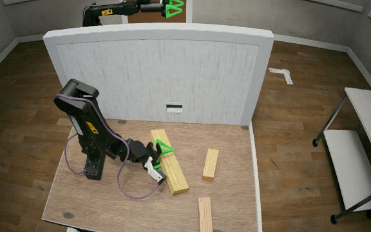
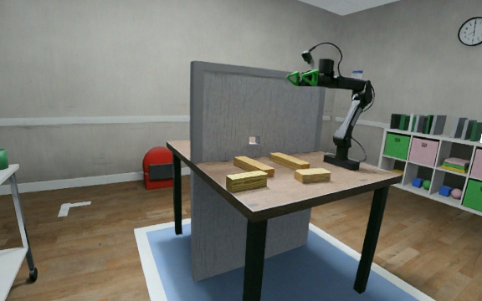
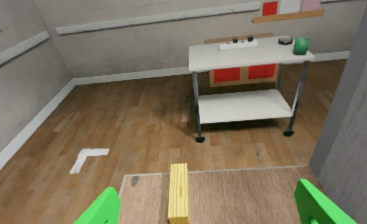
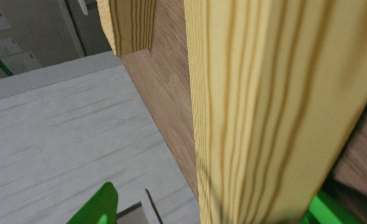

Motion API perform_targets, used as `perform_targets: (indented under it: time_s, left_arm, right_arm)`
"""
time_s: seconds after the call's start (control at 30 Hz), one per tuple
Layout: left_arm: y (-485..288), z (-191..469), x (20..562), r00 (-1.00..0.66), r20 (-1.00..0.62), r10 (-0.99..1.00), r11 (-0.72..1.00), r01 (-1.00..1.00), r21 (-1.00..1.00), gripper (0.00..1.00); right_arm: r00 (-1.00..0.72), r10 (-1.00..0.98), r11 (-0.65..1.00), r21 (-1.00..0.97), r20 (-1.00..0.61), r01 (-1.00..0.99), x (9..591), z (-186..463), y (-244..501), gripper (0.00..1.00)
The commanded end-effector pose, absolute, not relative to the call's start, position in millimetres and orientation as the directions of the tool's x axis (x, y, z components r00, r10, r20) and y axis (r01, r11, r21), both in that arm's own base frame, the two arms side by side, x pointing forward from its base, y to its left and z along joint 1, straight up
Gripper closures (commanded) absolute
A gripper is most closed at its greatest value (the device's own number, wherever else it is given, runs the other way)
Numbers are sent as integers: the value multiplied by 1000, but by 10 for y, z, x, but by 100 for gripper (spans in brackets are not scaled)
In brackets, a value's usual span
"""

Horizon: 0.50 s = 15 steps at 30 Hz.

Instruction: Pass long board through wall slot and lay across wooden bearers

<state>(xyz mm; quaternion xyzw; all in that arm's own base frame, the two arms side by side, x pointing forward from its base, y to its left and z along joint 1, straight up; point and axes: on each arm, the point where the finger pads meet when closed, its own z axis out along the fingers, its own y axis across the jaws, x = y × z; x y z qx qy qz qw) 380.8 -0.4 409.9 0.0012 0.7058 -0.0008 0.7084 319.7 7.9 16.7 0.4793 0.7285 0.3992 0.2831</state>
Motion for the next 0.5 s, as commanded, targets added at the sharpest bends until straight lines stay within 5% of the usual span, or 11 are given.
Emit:
perform_targets:
  time_s: [0.0,0.47]
  left_arm:
    - [20,4407,3747,78,-997,-7,1000,-5,-8,0]
    - [20,4407,3747,78,-997,-7,1000,-5,-8,0]
  right_arm:
    - [-386,917,247,902,-101,353,3457,453,36,0]
    - [-380,916,262,905,-124,335,3427,524,2,0]
